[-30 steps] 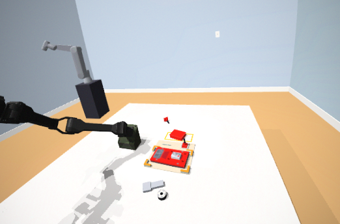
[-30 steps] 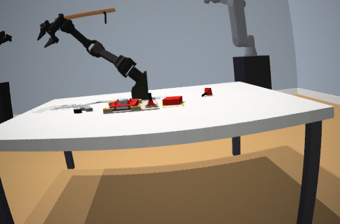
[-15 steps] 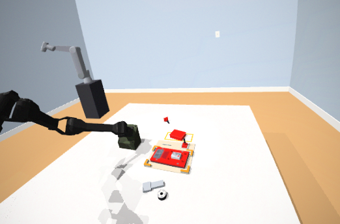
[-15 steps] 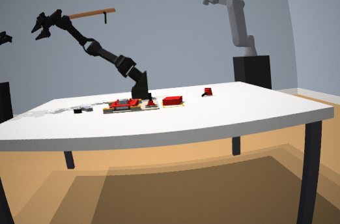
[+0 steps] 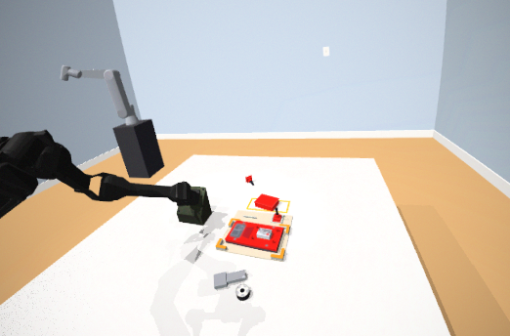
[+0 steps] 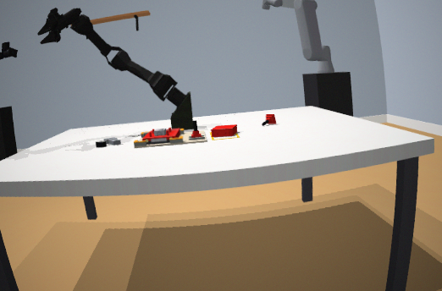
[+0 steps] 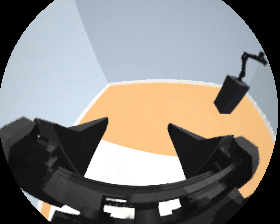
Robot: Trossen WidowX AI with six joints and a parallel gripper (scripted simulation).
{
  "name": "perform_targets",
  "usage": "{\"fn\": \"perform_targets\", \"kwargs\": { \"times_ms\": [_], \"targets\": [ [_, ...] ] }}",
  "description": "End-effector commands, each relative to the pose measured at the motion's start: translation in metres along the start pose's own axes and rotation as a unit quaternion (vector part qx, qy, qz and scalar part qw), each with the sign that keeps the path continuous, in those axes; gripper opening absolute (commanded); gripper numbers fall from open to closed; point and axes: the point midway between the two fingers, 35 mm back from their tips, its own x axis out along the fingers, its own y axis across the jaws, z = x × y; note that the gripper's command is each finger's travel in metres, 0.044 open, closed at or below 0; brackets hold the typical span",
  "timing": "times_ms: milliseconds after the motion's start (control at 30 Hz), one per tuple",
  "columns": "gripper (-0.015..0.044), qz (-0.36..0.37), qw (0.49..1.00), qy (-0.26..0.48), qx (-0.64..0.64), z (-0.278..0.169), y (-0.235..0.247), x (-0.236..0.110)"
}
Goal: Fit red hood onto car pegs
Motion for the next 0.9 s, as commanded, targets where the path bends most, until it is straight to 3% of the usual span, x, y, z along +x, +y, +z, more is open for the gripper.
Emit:
{"fn": "perform_targets", "kwargs": {
  "times_ms": [0,867],
  "targets": [
    [0.0440,0.020,0.999,-0.007,-0.032,-0.005,0.036,0.002],
    [0.0440,0.205,0.971,-0.016,-0.120,-0.079,0.250,-0.026]
  ]
}}
